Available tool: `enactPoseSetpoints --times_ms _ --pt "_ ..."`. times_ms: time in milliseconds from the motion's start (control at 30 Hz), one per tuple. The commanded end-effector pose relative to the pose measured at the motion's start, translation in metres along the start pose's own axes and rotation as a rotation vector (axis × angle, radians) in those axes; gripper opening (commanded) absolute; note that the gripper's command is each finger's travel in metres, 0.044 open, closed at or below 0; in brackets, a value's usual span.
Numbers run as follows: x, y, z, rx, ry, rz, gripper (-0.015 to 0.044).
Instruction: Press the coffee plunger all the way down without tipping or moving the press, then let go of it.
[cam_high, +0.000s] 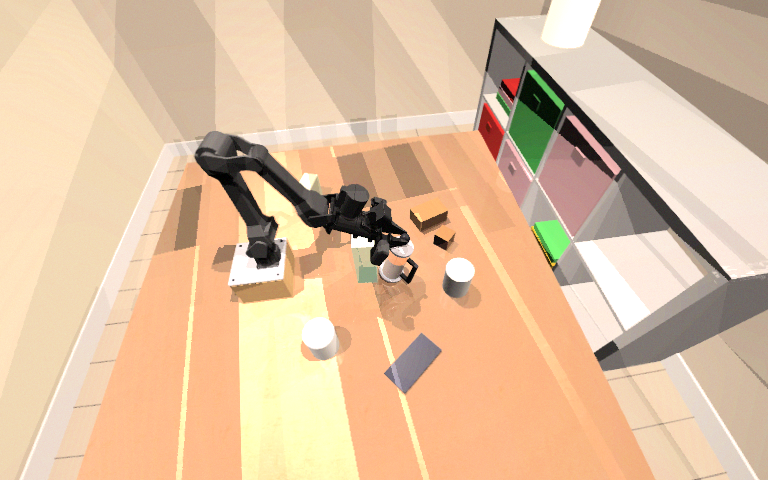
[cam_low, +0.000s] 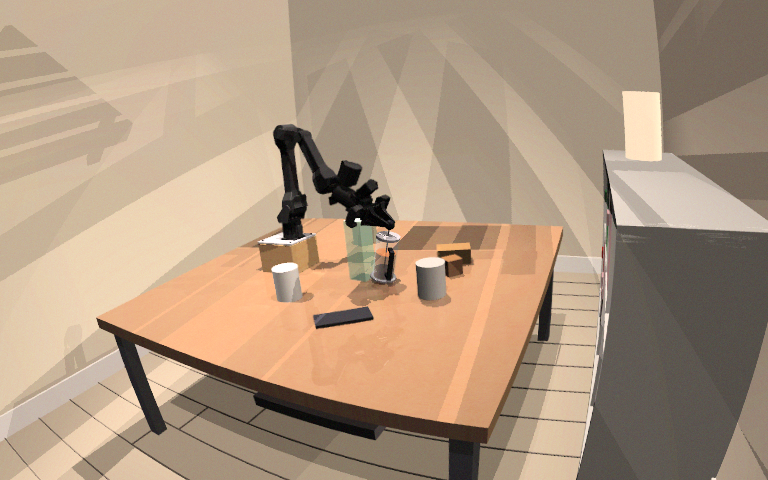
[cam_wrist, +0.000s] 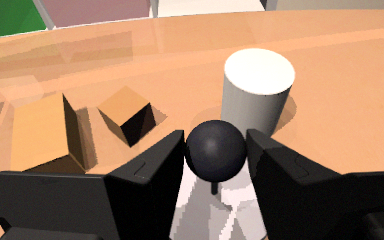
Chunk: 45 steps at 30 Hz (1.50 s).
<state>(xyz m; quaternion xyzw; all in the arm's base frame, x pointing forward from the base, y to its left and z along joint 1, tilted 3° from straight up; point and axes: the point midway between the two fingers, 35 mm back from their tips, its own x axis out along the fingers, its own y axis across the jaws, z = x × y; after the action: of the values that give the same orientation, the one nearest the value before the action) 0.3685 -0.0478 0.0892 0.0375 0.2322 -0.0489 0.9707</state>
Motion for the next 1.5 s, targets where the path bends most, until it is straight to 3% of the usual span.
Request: enactPoseSetpoints --times_ms 0,1200,1467 --pt "0.0029 0.0000 -0.0075 0.011 0.029 -0.001 0.0121" --pt "0.0073 0.0000 0.0005 0.003 0.014 0.000 0.0121" --pt "0.0073 0.0000 0.0005 0.003 0.014 0.000 0.0331"
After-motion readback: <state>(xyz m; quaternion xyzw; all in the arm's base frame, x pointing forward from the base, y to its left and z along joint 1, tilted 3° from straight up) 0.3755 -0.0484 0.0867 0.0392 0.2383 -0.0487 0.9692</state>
